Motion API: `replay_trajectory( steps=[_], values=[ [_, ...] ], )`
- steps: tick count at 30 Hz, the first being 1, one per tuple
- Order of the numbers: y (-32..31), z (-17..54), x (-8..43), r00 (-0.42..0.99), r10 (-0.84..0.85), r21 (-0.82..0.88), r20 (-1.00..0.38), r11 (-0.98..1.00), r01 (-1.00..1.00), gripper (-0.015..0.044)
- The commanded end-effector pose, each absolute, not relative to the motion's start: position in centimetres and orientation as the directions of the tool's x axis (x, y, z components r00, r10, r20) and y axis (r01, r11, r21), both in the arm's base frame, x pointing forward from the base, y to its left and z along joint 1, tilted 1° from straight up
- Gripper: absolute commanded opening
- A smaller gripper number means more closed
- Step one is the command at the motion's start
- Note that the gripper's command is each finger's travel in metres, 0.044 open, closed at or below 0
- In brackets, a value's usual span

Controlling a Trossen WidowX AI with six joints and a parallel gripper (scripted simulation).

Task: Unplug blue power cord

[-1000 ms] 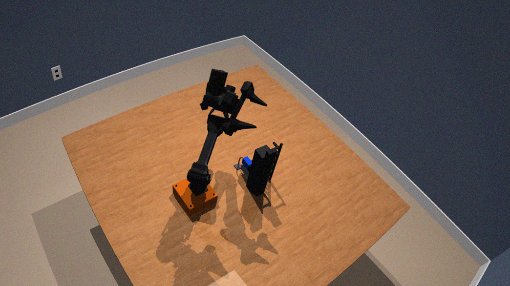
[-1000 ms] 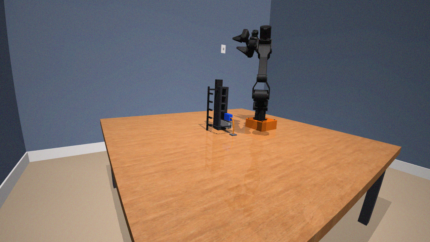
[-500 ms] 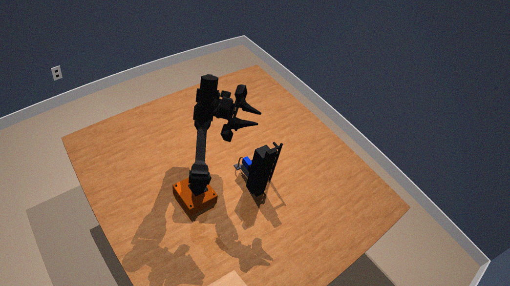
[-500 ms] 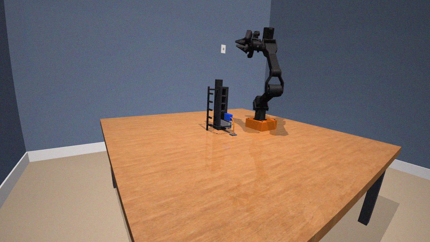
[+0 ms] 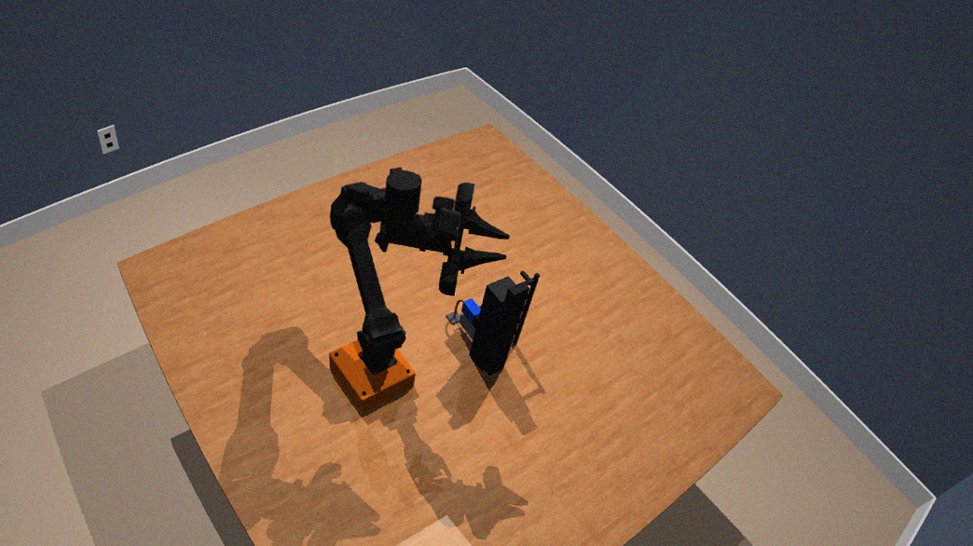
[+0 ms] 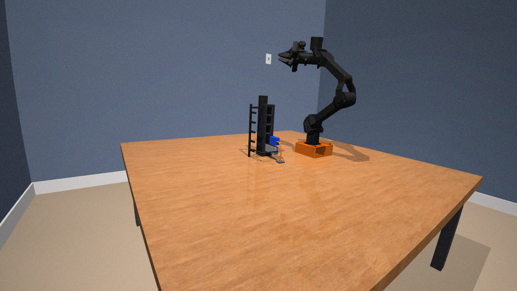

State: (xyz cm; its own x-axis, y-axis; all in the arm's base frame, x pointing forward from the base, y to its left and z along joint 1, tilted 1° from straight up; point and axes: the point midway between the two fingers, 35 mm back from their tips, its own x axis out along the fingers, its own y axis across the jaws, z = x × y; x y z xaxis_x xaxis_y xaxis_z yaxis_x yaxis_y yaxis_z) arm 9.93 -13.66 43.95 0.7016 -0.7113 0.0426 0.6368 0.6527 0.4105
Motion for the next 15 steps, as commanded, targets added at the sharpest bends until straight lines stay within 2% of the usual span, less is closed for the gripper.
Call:
replay_trajectory(
  steps=[1,15],
  values=[
    [-14.7,43.3,10.5,0.732,-0.681,0.386,0.01,0.678,0.625,0.016],
    [-17.3,38.7,16.3,0.855,-0.486,0.214,-0.181,0.829,0.517,0.016]
  ],
)
